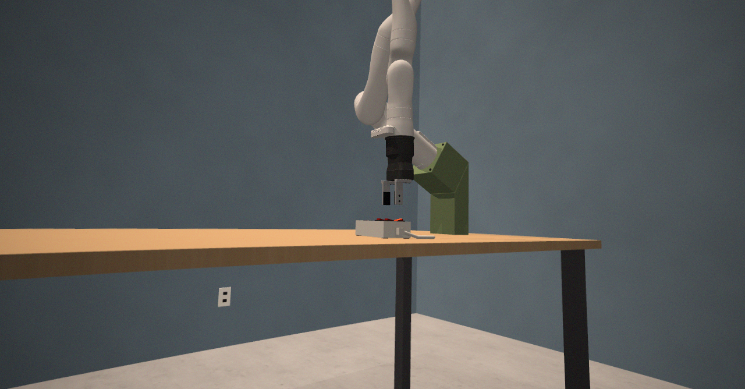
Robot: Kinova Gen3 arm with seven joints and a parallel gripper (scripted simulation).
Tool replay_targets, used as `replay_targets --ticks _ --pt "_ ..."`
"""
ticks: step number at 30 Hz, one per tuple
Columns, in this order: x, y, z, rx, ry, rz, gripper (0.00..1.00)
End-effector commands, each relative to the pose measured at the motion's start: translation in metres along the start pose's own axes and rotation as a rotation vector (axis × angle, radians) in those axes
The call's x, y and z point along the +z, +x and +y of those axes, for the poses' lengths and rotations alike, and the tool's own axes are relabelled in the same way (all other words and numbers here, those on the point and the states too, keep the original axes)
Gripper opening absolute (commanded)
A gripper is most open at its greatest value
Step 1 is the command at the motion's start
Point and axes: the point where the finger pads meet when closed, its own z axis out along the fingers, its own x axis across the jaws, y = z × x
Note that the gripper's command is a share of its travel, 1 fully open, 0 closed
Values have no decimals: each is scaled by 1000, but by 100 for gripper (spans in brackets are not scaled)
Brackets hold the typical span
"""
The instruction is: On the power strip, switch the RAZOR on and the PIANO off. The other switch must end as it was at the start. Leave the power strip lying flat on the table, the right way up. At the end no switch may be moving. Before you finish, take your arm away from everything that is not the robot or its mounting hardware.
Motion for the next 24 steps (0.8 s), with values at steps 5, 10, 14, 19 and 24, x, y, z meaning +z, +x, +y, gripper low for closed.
replay_targets --ticks 5,10,14,19,24 --pt "0 0 0 0 0 -1 100" --pt "0 0 0 0 0 -1 100" --pt "0 0 0 0 0 -1 100" --pt "-1 -1 0 6 1 -2 100" --pt "-4 -5 -6 65 15 -14 100"
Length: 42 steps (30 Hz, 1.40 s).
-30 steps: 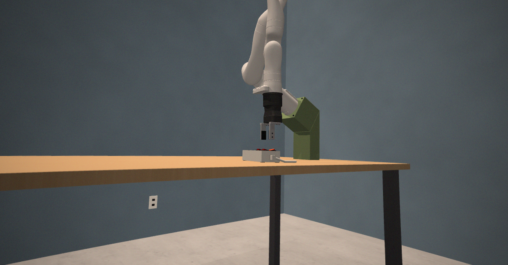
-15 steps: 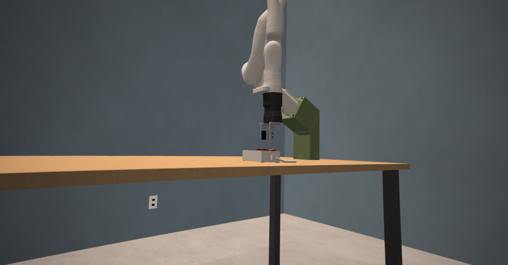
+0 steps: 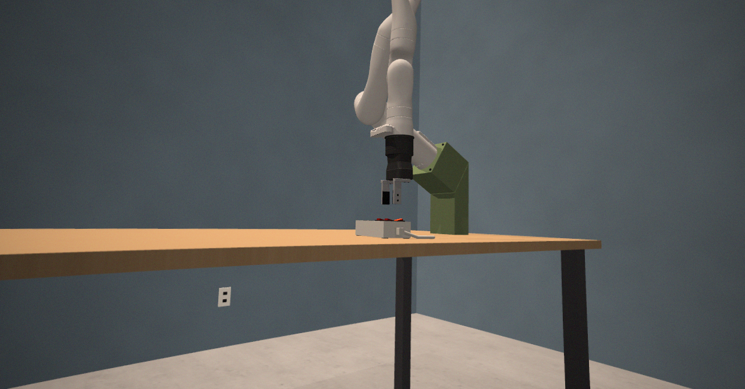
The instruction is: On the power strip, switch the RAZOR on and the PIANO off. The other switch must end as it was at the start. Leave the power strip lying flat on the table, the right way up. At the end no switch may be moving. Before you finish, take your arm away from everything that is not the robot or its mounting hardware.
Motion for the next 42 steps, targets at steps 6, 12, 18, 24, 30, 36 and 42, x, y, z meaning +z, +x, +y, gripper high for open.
replay_targets --ticks 6,12,18,24,30,36,42 --pt "-16 -19 -19 271 47 -53 100" --pt "-34 -27 -30 603 69 -86 100" --pt "-53 -25 -27 952 60 -85 100" --pt "-71 -19 -10 1259 31 -41 100" --pt "-77 -16 -1 1357 19 -18 100" --pt "-78 -15 1 1382 15 -11 100" --pt "-78 -15 1 1382 15 -11 100"
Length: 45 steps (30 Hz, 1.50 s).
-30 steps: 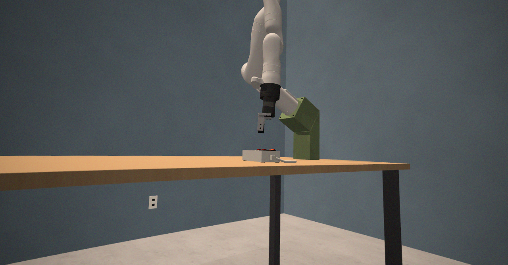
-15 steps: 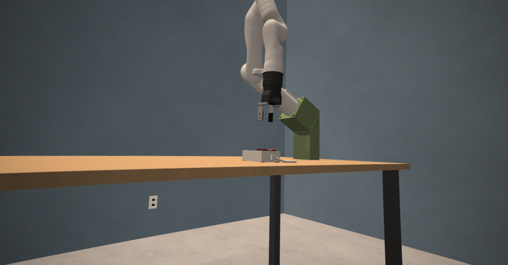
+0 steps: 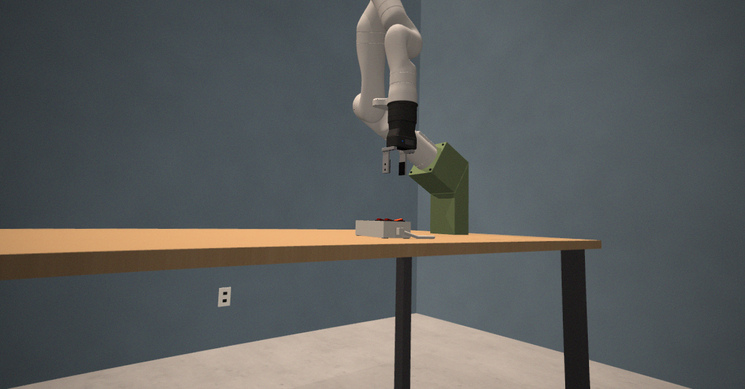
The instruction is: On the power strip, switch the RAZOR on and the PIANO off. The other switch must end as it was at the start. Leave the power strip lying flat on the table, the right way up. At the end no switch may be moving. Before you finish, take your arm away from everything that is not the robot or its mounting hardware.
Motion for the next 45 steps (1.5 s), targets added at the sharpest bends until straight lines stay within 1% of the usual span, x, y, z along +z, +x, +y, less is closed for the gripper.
replay_targets --ticks 1,9,10,12,15,17,19,22,23,45 --pt "0 0 1 -1 -2 0 100" --pt "1 0 2 7 -2 0 100" --pt "5 0 4 21 -2 1 100" --pt "17 -2 12 73 -2 2 100" --pt "45 -7 25 176 -2 2 100" --pt "60 -9 31 226 -1 1 100" --pt "66 -10 33 245 -1 0 100" --pt "66 -10 33 246 -1 0 100" --pt "66 -10 33 246 -1 0 0" --pt "66 -10 33 246 -1 0 0"
